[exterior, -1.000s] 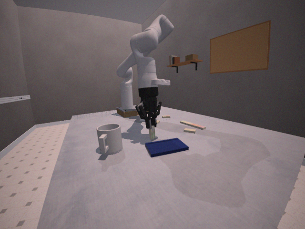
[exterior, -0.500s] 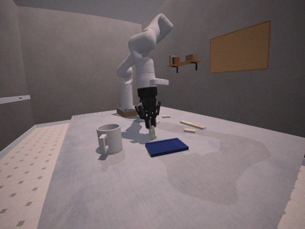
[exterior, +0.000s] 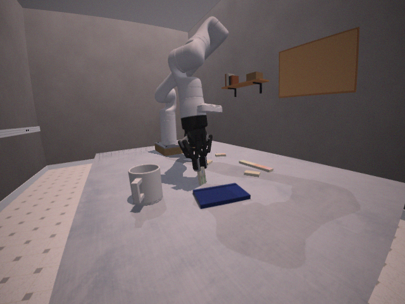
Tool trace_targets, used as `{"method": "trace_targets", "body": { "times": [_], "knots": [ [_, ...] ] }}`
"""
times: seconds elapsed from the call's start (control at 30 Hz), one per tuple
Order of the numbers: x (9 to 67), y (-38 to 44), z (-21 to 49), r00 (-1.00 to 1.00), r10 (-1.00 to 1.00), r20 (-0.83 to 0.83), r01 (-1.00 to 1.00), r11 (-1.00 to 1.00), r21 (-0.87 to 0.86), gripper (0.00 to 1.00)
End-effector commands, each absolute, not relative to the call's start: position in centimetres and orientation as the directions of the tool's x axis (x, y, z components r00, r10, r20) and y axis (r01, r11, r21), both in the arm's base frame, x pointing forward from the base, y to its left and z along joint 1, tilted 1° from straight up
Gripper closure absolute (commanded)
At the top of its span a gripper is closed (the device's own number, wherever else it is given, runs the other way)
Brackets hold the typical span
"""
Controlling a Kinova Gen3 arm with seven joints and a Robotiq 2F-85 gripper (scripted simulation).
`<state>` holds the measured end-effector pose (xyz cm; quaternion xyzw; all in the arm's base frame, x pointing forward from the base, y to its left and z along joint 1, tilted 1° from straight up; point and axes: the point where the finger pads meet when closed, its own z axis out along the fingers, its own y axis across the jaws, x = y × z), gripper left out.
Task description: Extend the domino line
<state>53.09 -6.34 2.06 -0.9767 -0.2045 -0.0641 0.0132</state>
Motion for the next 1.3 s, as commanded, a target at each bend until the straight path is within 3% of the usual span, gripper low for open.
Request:
{"method": "trace_targets", "body": {
  "times": [0.0,1.27],
  "knots": [
    [53.1,-6.4,2.1,0.907,0.397,0.142,0.401,-0.916,0.001,0.67],
    [51.5,-7.1,1.8,0.901,0.395,0.182,0.401,-0.916,0.001,0.67]
  ]
}}
